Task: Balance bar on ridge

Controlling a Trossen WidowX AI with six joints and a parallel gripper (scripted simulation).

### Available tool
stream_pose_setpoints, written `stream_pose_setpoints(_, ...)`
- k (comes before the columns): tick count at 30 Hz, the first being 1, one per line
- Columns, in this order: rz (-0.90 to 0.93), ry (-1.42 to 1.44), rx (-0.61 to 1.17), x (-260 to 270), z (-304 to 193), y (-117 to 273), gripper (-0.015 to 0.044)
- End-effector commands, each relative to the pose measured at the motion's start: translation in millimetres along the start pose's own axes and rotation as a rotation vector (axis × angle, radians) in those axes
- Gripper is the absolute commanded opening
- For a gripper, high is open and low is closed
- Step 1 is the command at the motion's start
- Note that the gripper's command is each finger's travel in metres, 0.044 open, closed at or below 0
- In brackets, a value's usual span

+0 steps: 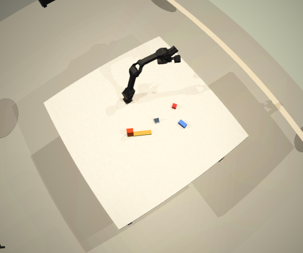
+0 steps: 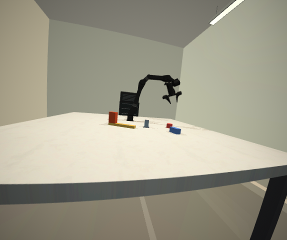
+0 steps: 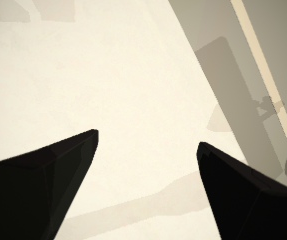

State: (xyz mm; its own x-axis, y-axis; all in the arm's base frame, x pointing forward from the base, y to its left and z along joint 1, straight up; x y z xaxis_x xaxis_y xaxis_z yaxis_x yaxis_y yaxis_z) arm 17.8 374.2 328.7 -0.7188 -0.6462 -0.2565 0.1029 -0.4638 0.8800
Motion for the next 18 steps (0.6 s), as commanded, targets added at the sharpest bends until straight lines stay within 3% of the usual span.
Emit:
stream_pose_setpoints(1, -0.025, -0.035, 0.027, -12, -19, 5, 0.0315)
stream_pose_setpoints(18, -0.108, -0.239, 0.147, -56, -102, 23, 0.0315)
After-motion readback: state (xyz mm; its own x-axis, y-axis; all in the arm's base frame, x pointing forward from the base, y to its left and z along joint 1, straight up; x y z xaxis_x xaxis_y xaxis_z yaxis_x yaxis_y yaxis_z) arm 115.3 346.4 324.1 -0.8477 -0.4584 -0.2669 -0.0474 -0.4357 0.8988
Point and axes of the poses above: the point midway between the two fingers, 35 mm back from their tips, its own y axis back along the fingers, its own x axis across the jaws, z = x × y, the point moved 9 cm from there along y, back along the fingers, and after that the axes turned 9 degrees about -y, right-handed, at the moved point
